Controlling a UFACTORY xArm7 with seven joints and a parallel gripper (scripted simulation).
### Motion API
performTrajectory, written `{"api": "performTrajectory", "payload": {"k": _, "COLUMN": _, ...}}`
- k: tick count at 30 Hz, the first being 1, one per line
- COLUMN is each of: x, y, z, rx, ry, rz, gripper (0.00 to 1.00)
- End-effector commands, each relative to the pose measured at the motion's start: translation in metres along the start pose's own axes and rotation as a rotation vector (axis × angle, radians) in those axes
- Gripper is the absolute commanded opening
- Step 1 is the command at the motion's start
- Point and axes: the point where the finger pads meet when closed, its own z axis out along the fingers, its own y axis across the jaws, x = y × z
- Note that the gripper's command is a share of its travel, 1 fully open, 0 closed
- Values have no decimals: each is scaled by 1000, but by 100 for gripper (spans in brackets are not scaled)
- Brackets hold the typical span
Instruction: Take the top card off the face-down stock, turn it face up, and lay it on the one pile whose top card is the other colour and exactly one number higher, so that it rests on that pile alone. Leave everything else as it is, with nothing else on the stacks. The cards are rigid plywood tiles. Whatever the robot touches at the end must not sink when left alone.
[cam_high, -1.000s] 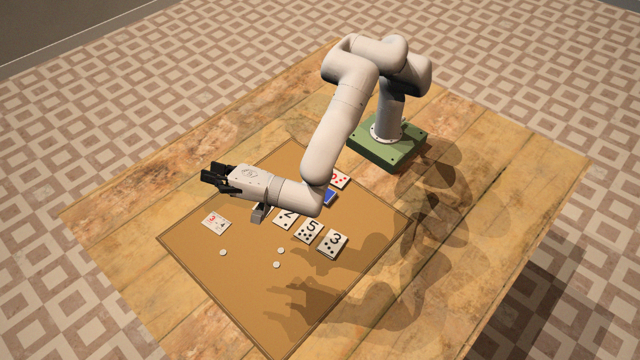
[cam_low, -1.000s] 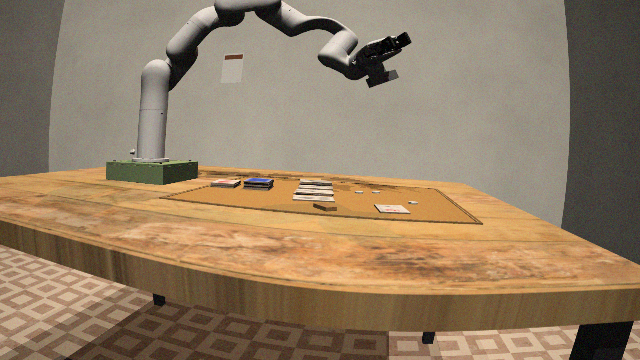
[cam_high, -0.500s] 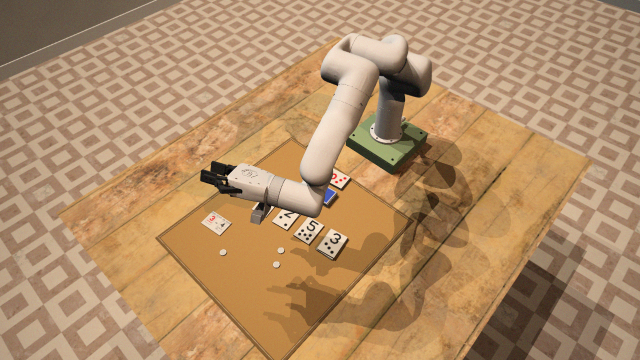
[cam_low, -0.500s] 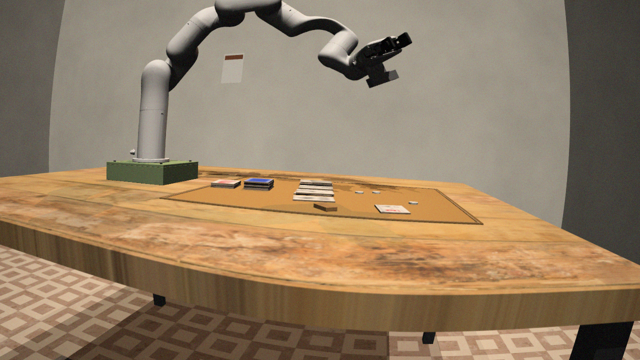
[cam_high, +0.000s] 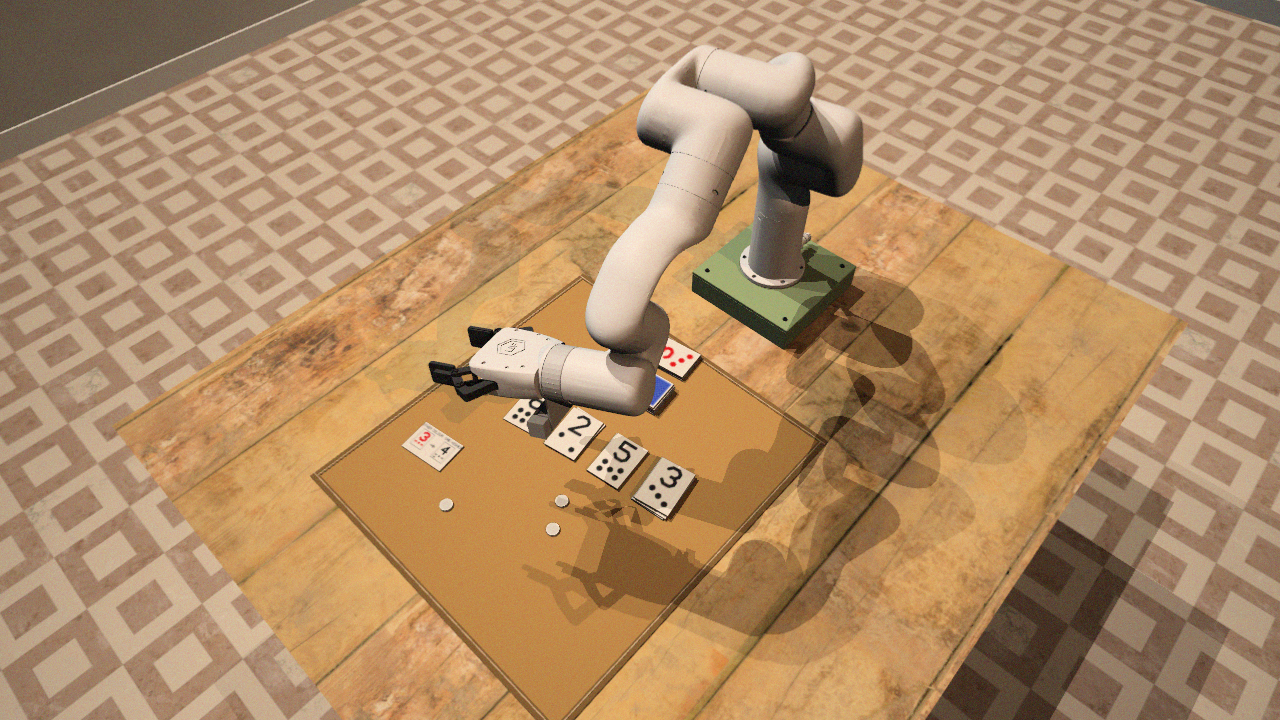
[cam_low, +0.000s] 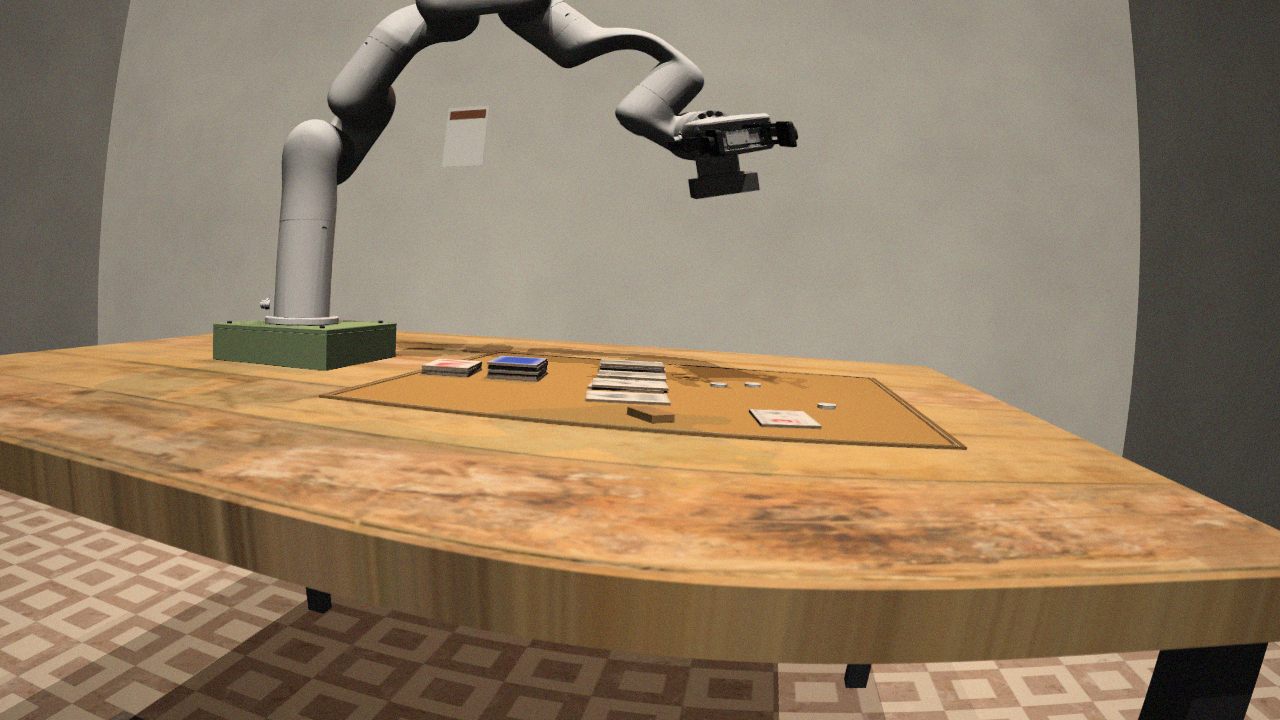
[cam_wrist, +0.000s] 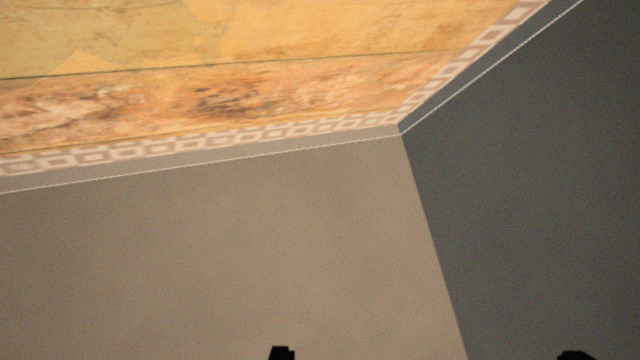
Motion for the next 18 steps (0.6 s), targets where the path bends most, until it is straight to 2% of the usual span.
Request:
{"api": "performTrajectory", "payload": {"k": 1, "x": 14, "y": -24, "z": 3, "rx": 51, "ry": 92, "rz": -53, "gripper": 100}}
{"api": "performTrajectory", "payload": {"k": 3, "x": 42, "y": -63, "z": -1, "rx": 127, "ry": 236, "rz": -125, "gripper": 100}}
{"api": "performTrajectory", "payload": {"k": 5, "x": 42, "y": -63, "z": -1, "rx": 127, "ry": 236, "rz": -125, "gripper": 100}}
{"api": "performTrajectory", "payload": {"k": 6, "x": 57, "y": -84, "z": -5, "rx": 164, "ry": 315, "rz": -158, "gripper": 100}}
{"api": "performTrajectory", "payload": {"k": 7, "x": 57, "y": -84, "z": -5, "rx": 164, "ry": 315, "rz": -158, "gripper": 100}}
{"api": "performTrajectory", "payload": {"k": 8, "x": 70, "y": -104, "z": -11, "rx": 199, "ry": 398, "rz": -187, "gripper": 100}}
{"api": "performTrajectory", "payload": {"k": 10, "x": 70, "y": -104, "z": -11, "rx": 199, "ry": 398, "rz": -187, "gripper": 100}}
{"api": "performTrajectory", "payload": {"k": 11, "x": 84, "y": -125, "z": -20, "rx": 231, "ry": 483, "rz": -211, "gripper": 100}}
{"api": "performTrajectory", "payload": {"k": 13, "x": 84, "y": -125, "z": -20, "rx": 231, "ry": 483, "rz": -211, "gripper": 100}}
{"api": "performTrajectory", "payload": {"k": 14, "x": 96, "y": -145, "z": -29, "rx": 260, "ry": 569, "rz": -230, "gripper": 100}}
{"api": "performTrajectory", "payload": {"k": 18, "x": 96, "y": -145, "z": -29, "rx": 260, "ry": 569, "rz": -230, "gripper": 100}}
